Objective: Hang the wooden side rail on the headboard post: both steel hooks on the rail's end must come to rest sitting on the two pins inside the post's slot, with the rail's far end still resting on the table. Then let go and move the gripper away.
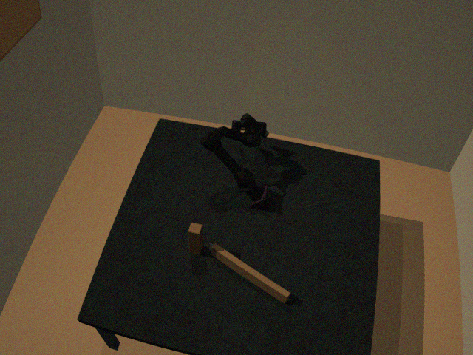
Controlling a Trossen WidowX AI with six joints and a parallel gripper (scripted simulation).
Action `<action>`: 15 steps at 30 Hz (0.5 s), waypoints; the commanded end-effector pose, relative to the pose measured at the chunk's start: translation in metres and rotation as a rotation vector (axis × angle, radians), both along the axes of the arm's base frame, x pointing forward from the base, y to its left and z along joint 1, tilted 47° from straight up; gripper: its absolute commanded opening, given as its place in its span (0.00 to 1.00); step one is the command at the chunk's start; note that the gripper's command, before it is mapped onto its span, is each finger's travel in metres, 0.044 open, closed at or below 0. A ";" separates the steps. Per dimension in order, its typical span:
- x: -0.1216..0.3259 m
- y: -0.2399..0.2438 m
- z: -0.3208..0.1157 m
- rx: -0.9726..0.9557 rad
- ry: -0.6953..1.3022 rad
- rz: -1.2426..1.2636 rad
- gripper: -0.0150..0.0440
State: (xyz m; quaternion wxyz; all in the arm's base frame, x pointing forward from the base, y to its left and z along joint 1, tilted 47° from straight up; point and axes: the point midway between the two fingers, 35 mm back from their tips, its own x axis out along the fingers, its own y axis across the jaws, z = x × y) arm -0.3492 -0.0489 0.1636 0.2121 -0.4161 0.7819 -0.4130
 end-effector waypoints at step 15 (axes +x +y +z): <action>-0.011 0.092 0.085 0.003 -0.003 0.000 1.00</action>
